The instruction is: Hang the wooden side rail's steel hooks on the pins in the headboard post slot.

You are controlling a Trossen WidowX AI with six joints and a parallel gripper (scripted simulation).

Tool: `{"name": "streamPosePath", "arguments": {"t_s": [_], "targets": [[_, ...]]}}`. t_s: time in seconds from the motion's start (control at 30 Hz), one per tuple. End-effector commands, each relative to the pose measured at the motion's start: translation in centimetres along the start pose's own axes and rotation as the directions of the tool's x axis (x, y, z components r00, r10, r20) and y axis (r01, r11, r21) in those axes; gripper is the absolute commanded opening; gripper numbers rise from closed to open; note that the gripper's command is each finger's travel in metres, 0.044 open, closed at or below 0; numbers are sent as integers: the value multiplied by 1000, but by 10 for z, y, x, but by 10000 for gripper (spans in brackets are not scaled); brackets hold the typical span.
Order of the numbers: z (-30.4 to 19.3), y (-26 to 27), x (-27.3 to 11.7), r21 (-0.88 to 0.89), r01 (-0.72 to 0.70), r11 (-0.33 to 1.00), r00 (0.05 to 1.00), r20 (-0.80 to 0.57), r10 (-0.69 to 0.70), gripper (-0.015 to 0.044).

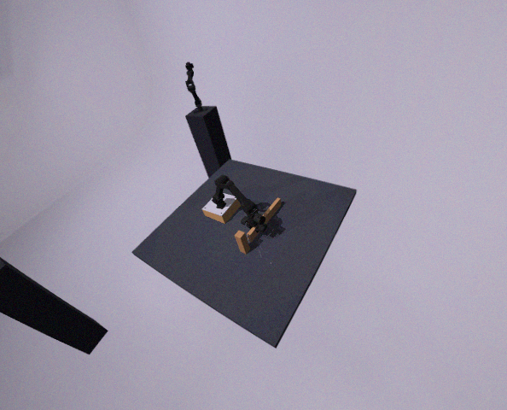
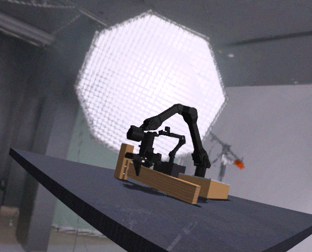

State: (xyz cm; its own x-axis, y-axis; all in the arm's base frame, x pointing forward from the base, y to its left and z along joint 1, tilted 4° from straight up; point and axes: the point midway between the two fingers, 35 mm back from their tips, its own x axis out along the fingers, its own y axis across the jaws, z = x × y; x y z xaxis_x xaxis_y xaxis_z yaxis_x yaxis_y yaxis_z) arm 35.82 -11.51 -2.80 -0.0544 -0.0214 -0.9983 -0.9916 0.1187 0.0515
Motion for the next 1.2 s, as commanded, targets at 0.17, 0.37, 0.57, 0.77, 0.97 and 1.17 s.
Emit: {"name": "streamPosePath", "arguments": {"t_s": [0.17,0.37,0.57,0.77,0.97,1.17], "targets": [[-3,-1,-5,-2,11,1000,1000,-8,-11,0],[-3,-2,-5,-2,11,1000,1000,-8,-11,0],[-4,-2,-6,-2,11,1000,1000,-8,-11,0],[-4,-3,-6,-2,11,1000,1000,-8,-11,0],[-4,-3,-7,-2,11,1000,1000,-9,-12,0],[-5,-4,-7,-2,12,1000,1000,-9,-12,0]]}}
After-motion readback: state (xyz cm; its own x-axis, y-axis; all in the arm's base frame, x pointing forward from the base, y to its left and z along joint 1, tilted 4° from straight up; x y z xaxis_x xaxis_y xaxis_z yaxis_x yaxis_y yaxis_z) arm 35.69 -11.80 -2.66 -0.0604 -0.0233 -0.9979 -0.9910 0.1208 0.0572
